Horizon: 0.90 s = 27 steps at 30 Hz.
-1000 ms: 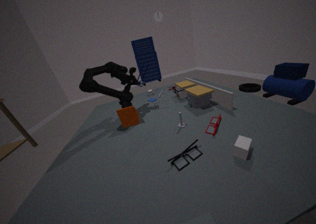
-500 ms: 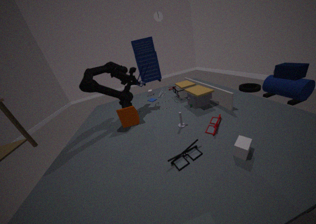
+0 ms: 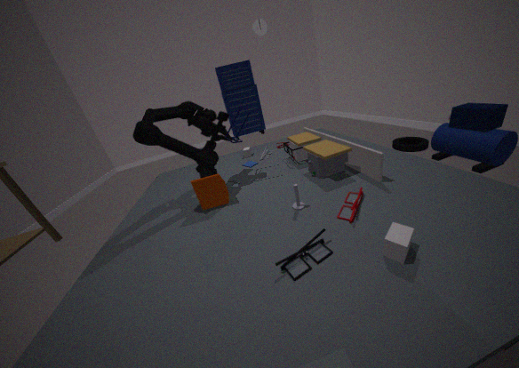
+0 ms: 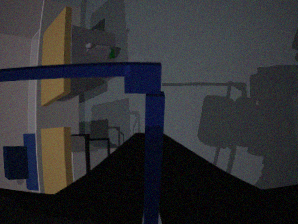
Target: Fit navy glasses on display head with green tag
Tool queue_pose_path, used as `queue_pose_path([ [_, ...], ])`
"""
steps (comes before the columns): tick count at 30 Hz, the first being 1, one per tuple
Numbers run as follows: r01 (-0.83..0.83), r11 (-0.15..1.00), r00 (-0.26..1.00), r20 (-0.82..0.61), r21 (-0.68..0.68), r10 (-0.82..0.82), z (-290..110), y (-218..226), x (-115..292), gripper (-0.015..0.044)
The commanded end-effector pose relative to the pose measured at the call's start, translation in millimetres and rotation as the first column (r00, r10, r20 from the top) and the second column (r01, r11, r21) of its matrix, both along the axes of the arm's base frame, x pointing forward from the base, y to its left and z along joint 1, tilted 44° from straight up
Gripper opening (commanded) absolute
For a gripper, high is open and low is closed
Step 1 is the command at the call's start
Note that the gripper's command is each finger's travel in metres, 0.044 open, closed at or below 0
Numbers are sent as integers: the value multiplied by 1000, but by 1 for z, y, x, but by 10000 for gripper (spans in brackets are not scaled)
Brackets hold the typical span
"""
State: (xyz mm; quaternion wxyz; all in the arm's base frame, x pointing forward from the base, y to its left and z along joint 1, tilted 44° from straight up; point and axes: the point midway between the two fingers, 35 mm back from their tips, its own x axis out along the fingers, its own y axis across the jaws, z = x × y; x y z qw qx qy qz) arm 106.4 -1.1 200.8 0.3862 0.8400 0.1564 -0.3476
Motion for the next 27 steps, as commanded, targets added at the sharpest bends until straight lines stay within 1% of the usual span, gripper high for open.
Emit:
queue_pose_path([
  [1, -29, 998, 998, -60, -55, 26, 0, 4, 6, 0],
  [14, -149, 976, 961, -257, -158, 105, -8, 9, 28, 0],
  [27, -283, 946, 878, -438, -156, 190, -21, 7, 54, 0],
])
